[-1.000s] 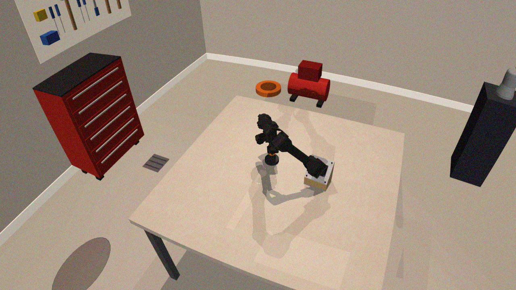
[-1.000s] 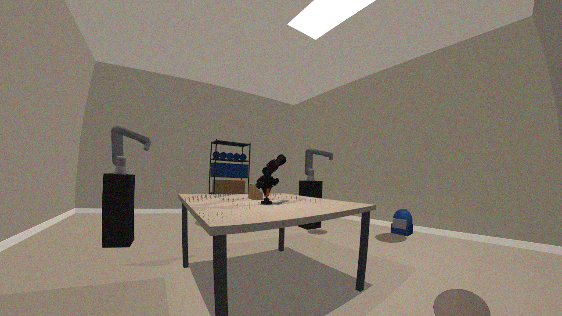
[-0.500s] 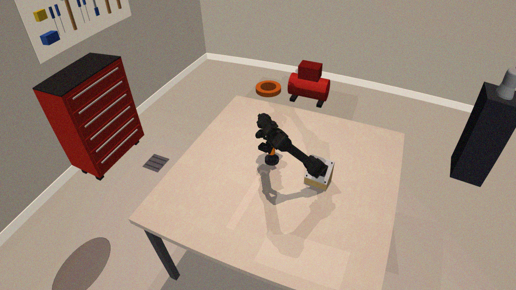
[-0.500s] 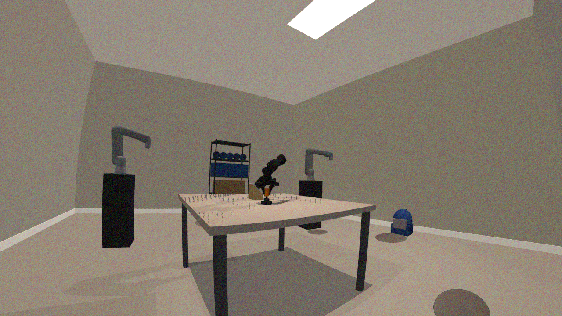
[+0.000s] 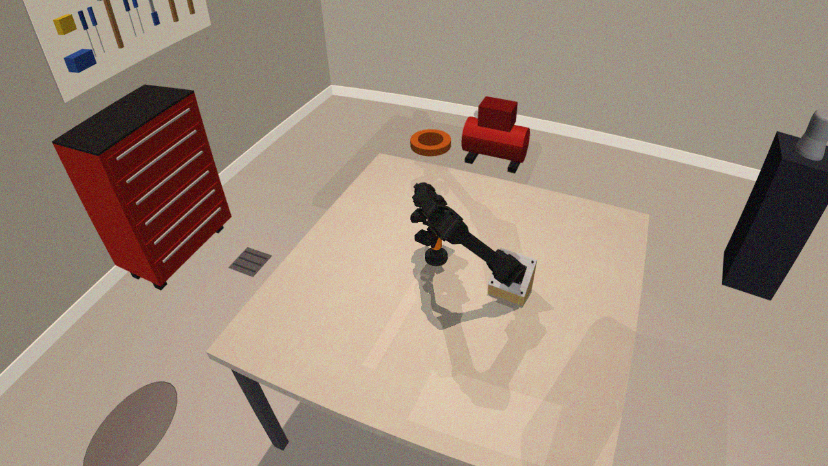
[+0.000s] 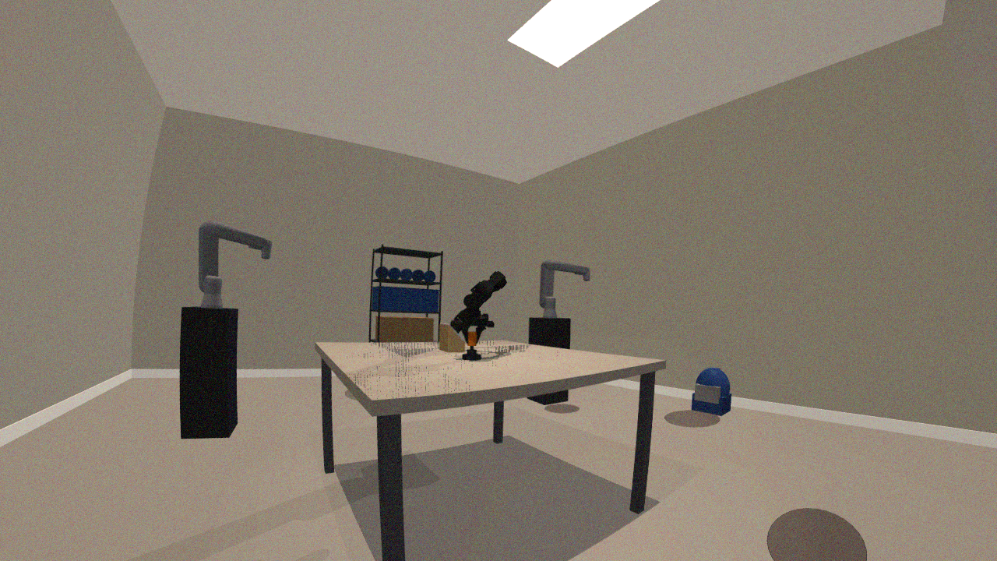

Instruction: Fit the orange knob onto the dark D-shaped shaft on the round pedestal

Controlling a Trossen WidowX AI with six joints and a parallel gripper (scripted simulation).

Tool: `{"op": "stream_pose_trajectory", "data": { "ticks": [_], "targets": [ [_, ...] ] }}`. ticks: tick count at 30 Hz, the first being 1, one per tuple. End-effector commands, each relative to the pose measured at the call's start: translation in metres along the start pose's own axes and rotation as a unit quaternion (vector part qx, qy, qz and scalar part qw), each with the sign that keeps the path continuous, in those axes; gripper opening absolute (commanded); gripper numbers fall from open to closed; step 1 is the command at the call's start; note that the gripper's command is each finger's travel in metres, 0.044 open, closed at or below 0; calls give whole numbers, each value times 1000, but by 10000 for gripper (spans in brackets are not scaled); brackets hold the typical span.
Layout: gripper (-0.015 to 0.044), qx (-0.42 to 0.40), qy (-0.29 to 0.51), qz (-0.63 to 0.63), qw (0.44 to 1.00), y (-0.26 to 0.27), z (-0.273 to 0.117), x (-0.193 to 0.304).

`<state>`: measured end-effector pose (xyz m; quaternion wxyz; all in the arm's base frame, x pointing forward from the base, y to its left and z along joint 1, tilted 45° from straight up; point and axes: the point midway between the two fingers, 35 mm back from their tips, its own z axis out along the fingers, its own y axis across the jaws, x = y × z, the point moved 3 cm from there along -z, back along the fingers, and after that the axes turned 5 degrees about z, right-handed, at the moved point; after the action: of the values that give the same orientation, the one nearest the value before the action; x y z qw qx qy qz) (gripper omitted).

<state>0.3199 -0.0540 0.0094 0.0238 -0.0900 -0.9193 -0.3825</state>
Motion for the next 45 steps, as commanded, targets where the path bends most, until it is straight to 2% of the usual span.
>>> {"op": "stream_pose_trajectory", "data": {
  "ticks": [1,15,22,45],
  "targets": [
    [0,1,0,3,1000,0,1,0],
    [0,1,0,7,1000,0,-3,-2],
    [0,1,0,107,994,0,-2,-2],
    [0,1,0,107,994,0,1,-1]
  ]
}}
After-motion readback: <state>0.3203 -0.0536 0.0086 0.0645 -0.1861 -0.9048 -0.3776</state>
